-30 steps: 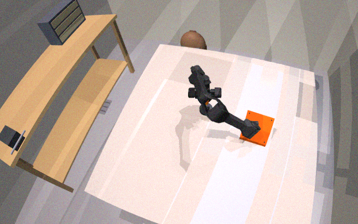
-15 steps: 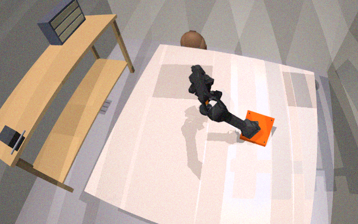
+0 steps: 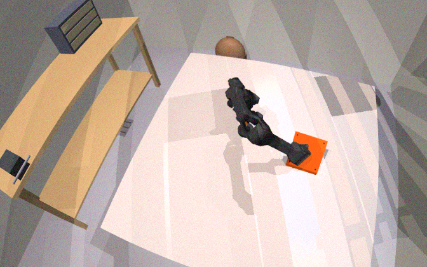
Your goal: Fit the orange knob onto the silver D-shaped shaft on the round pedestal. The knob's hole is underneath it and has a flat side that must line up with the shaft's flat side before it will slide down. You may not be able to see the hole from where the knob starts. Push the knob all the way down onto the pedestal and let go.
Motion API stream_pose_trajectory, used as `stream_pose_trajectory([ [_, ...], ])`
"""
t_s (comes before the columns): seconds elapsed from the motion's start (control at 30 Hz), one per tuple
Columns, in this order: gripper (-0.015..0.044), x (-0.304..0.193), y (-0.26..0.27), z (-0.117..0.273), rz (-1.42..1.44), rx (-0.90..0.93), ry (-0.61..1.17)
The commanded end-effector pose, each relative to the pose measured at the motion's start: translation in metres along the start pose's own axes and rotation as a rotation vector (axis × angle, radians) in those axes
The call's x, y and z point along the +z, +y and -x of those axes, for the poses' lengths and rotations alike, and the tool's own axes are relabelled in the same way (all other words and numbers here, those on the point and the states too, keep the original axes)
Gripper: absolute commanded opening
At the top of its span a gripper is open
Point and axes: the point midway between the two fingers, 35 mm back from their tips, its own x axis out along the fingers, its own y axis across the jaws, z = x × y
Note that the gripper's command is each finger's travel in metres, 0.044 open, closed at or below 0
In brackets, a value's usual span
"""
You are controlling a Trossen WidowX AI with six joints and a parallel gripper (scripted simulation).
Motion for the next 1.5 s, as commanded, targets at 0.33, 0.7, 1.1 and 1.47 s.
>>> stream_pose_trajectory([
  [0.33, 0.0000, -0.0016, 0.0002, 0.0002, -0.352, 0.002, -0.002],
  [0.7, 0.0000, 0.0012, 0.0005, 0.0002, -0.611, 0.002, -0.002],
  [1.1, 0.0000, -0.0004, -0.0004, 0.0002, -0.896, 0.002, -0.002],
  [1.47, 0.0000, -0.0017, -0.0004, 0.0002, -1.156, 0.003, -0.001],
])
